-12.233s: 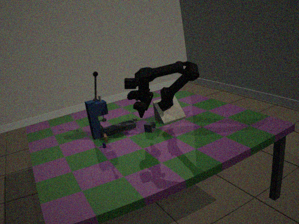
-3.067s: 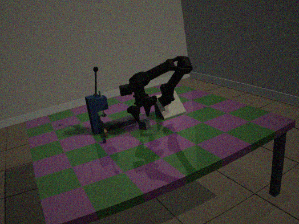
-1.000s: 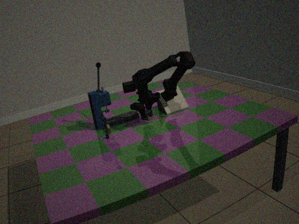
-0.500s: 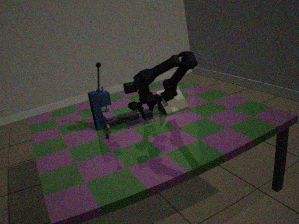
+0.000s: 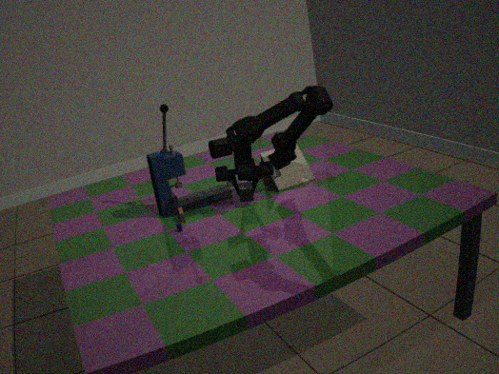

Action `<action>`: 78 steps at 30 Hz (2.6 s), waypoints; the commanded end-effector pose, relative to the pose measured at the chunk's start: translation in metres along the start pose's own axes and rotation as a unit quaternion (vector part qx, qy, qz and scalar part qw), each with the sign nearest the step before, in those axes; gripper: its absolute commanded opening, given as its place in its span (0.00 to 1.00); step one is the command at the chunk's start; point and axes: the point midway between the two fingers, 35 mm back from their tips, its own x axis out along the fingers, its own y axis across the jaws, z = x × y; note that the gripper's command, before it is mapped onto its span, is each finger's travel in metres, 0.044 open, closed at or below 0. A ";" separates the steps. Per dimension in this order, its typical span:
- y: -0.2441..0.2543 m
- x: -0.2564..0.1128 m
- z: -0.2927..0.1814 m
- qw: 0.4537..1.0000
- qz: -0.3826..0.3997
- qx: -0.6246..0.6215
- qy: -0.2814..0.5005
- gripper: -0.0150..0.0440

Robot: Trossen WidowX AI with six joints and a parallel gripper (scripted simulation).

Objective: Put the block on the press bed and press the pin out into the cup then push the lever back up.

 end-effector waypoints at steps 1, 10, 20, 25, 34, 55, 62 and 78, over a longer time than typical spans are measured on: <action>0.000 0.000 0.000 0.999 -0.010 0.053 0.009 0.25; 0.000 0.000 0.000 0.982 -0.028 0.184 0.022 0.25; 0.001 0.001 0.000 0.943 -0.054 0.326 0.029 0.25; 0.001 0.001 0.000 0.916 -0.068 0.395 0.029 0.25; 0.001 0.001 0.000 0.853 -0.093 0.512 0.022 0.25; 0.000 -0.001 0.003 0.651 -0.144 0.745 -0.027 0.25; -0.001 -0.001 0.004 0.568 -0.154 0.807 -0.052 0.25; -0.002 -0.004 0.007 0.392 -0.160 0.899 -0.110 0.25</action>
